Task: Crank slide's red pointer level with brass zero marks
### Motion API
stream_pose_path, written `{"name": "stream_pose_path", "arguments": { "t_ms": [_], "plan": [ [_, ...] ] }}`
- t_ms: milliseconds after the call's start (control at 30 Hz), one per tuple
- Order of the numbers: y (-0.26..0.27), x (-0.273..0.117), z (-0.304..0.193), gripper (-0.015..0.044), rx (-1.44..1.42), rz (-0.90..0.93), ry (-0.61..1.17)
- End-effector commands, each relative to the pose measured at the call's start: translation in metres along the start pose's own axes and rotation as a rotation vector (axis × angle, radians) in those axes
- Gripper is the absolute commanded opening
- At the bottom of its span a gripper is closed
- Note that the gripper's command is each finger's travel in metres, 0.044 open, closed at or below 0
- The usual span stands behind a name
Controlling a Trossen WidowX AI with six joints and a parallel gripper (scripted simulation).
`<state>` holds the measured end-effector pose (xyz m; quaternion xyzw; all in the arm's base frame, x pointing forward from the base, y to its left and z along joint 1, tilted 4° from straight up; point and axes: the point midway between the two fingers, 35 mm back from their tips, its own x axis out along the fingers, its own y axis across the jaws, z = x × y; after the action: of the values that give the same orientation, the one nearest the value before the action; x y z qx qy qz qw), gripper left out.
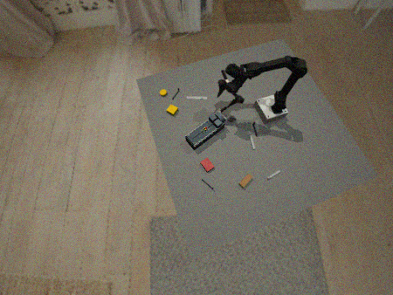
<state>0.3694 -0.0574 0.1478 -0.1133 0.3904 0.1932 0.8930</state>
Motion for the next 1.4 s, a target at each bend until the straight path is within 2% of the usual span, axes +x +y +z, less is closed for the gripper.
{"name": "stream_pose_path", "arguments": {
  "t_ms": [0, 300, 600, 967, 1367],
  "plan": [
    [0.004, 0.007, 0.009, 0.044, 0.036, -0.013, 0.033],
    [0.018, 0.046, 0.05, 0.044, 0.174, -0.123, 0.111],
    [0.045, 0.079, 0.09, 0.044, 0.298, -0.249, 0.116],
    [0.047, 0.117, 0.054, 0.044, 0.301, -0.252, 0.116],
    [0.047, 0.117, 0.054, 0.044, 0.301, -0.252, 0.116]
  ]
}}
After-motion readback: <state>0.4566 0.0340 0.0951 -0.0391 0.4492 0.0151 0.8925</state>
